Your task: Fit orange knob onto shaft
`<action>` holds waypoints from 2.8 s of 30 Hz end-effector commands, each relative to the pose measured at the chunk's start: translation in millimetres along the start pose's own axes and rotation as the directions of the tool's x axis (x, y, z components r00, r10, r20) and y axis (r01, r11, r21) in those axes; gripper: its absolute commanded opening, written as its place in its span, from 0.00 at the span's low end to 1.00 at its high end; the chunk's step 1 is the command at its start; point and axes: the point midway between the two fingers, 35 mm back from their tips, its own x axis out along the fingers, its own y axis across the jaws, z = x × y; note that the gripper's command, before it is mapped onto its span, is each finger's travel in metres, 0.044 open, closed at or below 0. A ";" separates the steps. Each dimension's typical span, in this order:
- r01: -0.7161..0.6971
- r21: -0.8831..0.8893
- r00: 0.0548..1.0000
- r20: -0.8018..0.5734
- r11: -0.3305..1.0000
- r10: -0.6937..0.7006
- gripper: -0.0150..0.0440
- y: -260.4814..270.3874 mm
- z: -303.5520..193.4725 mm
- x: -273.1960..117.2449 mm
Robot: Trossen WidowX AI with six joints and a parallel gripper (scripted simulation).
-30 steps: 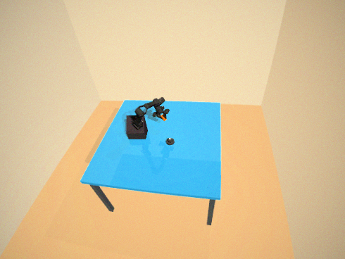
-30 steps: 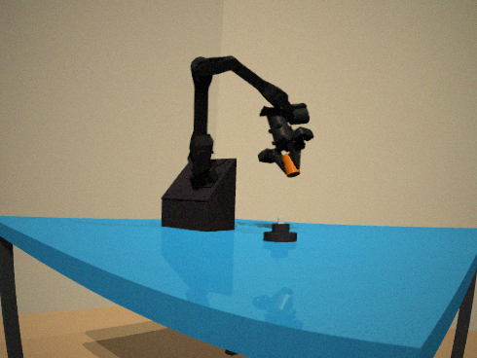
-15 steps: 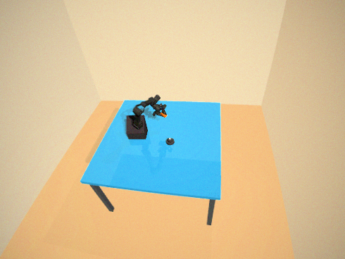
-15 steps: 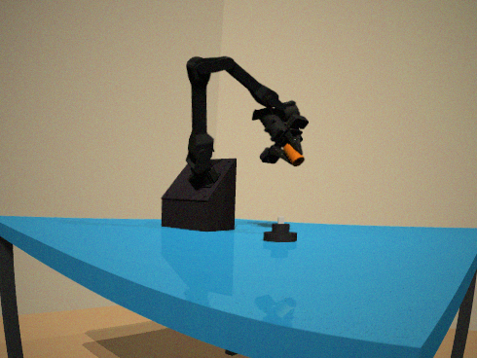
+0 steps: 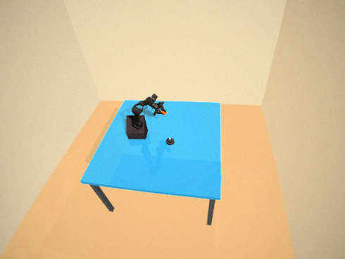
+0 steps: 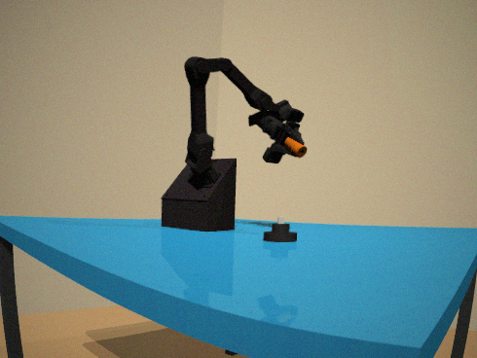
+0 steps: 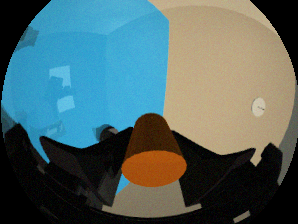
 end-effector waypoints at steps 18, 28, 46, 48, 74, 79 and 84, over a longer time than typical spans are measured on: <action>0.081 -0.006 0.997 0.003 0.997 -0.081 0.25 3.7 1.7 0.9; 0.081 -0.006 0.997 0.003 0.997 -0.081 0.25 3.7 1.7 0.9; 0.082 -0.003 0.997 0.000 0.997 -0.082 0.25 6.0 0.7 3.4; 0.068 -0.002 0.998 0.000 0.998 -0.068 0.25 7.2 0.4 4.9; -0.561 0.006 0.828 -0.006 0.828 0.561 0.25 39.5 -1.7 52.4; -0.663 0.007 0.748 -0.006 0.748 0.663 0.25 45.7 -2.0 61.9; -0.754 0.009 0.657 -0.006 0.657 0.754 0.25 51.9 -2.4 71.5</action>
